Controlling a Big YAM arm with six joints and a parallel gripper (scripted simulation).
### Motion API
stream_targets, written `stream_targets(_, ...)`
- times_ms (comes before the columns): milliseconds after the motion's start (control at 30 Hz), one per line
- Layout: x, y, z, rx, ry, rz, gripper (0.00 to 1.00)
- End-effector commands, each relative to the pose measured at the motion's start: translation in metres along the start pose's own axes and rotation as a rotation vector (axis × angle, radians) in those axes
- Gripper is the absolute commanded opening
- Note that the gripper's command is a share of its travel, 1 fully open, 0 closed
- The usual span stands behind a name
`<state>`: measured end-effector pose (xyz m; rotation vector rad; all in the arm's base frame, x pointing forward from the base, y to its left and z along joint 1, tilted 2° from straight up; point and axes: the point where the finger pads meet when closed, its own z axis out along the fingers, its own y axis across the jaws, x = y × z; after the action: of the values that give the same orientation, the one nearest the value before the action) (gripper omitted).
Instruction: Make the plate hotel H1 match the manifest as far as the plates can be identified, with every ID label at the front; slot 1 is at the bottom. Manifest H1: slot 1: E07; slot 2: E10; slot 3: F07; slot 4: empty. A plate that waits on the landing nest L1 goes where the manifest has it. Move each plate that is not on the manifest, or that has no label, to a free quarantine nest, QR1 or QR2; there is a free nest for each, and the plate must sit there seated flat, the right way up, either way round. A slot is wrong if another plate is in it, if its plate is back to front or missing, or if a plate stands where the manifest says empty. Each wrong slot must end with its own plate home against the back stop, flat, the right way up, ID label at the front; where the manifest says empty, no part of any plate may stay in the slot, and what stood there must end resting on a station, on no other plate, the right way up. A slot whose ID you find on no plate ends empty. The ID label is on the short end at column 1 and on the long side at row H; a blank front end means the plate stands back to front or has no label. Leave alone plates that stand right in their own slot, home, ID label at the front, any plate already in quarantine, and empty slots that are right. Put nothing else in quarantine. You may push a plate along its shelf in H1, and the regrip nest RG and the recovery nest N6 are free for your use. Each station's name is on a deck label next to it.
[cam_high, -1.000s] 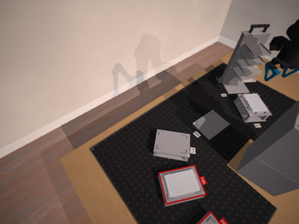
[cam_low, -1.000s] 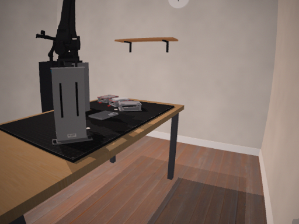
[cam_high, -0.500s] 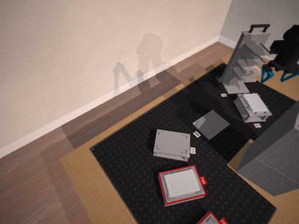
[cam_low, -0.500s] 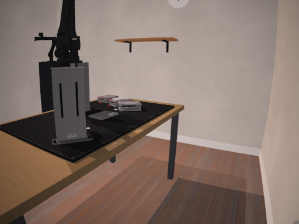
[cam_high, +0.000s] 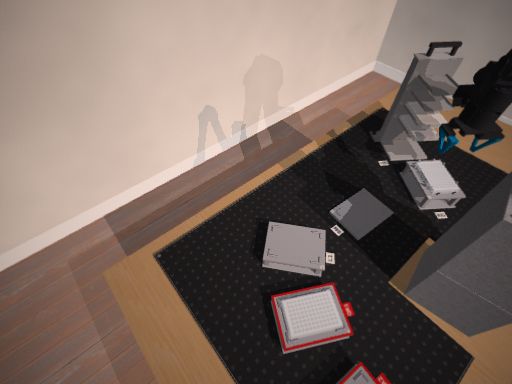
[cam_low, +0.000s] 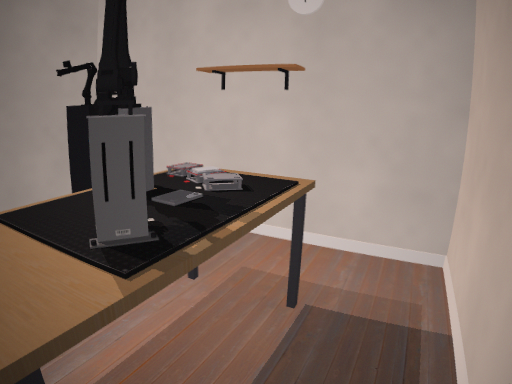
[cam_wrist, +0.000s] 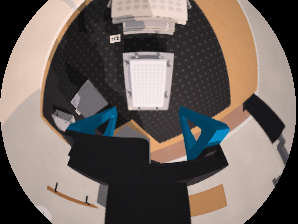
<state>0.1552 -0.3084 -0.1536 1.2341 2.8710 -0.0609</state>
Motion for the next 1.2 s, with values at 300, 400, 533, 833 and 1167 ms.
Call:
stream_targets(300, -0.011, -0.008, 0.034, 0.003, -0.024, 0.019, 1.0)
stream_targets(400, -0.01, -0.008, 0.045, 0.002, -0.022, 0.017, 1.0)
stream_targets(533, -0.007, -0.003, 0.04, 0.003, -0.018, 0.006, 1.0)
stream_targets(833, -0.007, -0.003, 0.04, 0.003, -0.018, 0.006, 1.0)
stream_targets(1167, -0.007, -0.003, 0.04, 0.003, -0.018, 0.006, 1.0)
